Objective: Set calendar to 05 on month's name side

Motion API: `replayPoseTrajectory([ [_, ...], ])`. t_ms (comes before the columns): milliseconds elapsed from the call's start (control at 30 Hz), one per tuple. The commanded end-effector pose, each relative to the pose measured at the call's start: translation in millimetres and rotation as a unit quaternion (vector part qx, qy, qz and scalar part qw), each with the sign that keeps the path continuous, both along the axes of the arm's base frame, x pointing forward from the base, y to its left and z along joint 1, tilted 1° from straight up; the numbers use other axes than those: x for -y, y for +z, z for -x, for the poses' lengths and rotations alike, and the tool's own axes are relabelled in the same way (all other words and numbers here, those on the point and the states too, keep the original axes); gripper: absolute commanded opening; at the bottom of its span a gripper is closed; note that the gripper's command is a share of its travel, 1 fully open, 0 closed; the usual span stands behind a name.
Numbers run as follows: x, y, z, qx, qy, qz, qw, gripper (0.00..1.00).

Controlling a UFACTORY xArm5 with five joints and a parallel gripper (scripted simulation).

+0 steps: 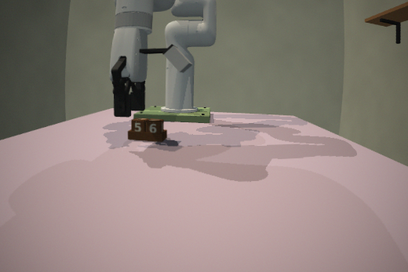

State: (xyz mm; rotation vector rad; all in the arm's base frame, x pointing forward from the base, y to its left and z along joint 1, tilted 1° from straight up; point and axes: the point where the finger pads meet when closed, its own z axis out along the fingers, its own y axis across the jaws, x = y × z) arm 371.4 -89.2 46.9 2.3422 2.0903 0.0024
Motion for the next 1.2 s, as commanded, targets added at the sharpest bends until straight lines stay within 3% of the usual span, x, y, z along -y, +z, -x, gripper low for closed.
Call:
replayPoseTrajectory([
  [0,-3.3,1.2,-0.6,0.002,0.000,0.000,1.000,1.00],
  [1167,-77.2,0.1,15.5,0.001,0.000,0.000,1.000,1.00],
])
